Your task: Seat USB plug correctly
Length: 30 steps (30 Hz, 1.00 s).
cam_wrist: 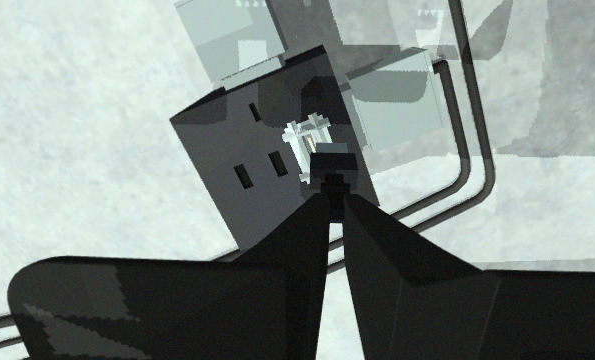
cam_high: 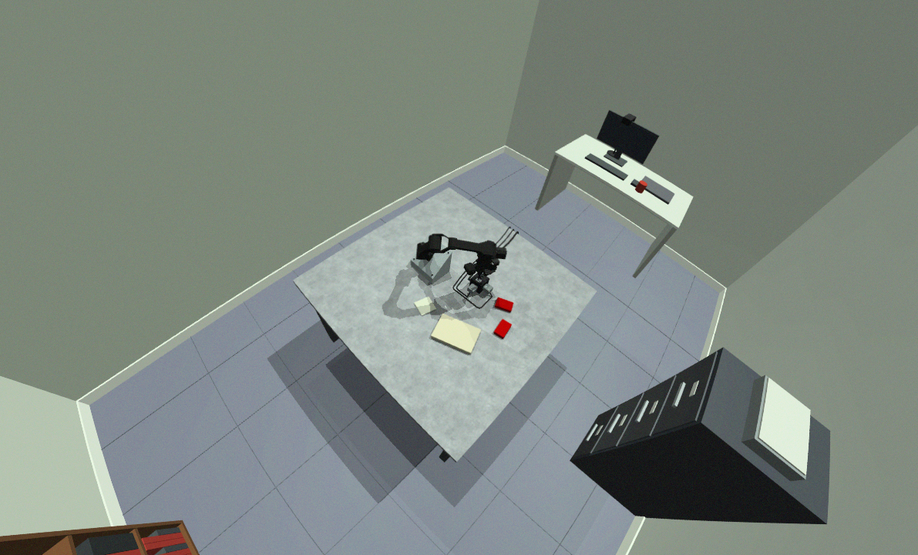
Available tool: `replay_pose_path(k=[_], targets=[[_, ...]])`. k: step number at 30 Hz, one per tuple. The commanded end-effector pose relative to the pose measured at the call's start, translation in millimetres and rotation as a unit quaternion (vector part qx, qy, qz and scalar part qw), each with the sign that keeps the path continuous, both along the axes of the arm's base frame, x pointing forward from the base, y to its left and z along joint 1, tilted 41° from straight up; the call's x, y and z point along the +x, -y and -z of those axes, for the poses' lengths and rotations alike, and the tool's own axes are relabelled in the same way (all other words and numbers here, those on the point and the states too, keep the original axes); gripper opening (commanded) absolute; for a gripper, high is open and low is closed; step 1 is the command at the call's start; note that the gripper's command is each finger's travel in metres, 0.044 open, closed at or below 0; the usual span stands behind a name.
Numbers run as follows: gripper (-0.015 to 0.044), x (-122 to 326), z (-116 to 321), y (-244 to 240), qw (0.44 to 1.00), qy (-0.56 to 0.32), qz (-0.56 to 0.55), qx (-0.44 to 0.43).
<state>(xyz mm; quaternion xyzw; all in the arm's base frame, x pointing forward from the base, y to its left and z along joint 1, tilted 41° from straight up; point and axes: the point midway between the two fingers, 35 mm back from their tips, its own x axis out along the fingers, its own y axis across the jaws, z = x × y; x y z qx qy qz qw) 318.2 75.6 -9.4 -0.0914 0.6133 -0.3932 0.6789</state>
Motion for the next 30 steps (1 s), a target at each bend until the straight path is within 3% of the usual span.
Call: replay_pose_path(k=[1, 15, 30], targets=[[0.0000, -0.4, 0.0, 0.1, 0.998, 0.035, 0.042, -0.004], [0.0000, -0.4, 0.1, 0.1, 0.972, 0.152, 0.180, -0.015], [0.0000, -0.4, 0.1, 0.1, 0.907, 0.272, 0.321, -0.027]])
